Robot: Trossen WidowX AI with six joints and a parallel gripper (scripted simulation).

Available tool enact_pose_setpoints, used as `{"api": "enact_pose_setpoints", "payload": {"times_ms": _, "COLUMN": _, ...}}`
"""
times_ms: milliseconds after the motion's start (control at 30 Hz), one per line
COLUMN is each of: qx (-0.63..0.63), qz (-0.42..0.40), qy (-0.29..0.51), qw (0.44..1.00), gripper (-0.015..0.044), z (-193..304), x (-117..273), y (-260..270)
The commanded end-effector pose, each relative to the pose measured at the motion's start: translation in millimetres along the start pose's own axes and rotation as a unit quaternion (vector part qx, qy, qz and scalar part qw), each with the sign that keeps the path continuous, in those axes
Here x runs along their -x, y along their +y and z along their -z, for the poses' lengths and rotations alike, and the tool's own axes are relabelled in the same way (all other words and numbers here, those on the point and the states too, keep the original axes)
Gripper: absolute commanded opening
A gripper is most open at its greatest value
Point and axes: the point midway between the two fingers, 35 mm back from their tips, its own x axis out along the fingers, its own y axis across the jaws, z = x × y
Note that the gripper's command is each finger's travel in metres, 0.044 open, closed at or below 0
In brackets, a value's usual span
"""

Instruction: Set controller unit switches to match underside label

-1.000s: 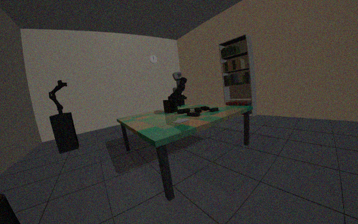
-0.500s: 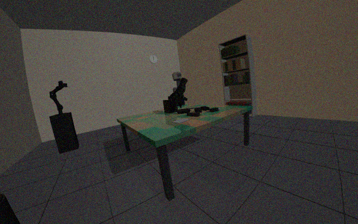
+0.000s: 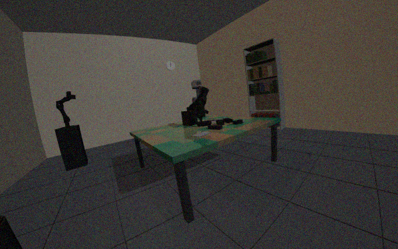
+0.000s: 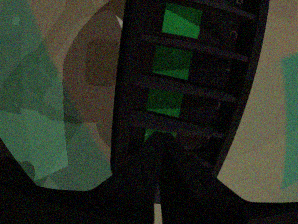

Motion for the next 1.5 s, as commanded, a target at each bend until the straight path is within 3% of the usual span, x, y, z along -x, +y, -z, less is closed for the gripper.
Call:
{"api": "enact_pose_setpoints", "payload": {"times_ms": 0, "qx": -0.007, "qz": -0.004, "qy": -0.003, "qw": 1.0, "gripper": 0.0, "z": 1, "x": -5, "y": 2}}
{"api": "enact_pose_setpoints", "payload": {"times_ms": 400, "qx": -0.007, "qz": -0.004, "qy": -0.003, "qw": 1.0, "gripper": 0.0, "z": 1, "x": -5, "y": 2}}
{"api": "enact_pose_setpoints", "payload": {"times_ms": 600, "qx": -0.007, "qz": -0.003, "qy": -0.002, "qw": 1.0, "gripper": 0.0, "z": 2, "x": 40, "y": 2}}
{"api": "enact_pose_setpoints", "payload": {"times_ms": 800, "qx": -0.007, "qz": -0.003, "qy": -0.002, "qw": 1.0, "gripper": 0.0, "z": 0, "x": 40, "y": 1}}
{"api": "enact_pose_setpoints", "payload": {"times_ms": 1000, "qx": -0.006, "qz": -0.003, "qy": -0.003, "qw": 1.0, "gripper": 0.0, "z": -37, "x": 41, "y": -19}}
{"api": "enact_pose_setpoints", "payload": {"times_ms": 1467, "qx": -0.006, "qz": -0.003, "qy": -0.003, "qw": 1.0, "gripper": 0.0, "z": -39, "x": 25, "y": -20}}
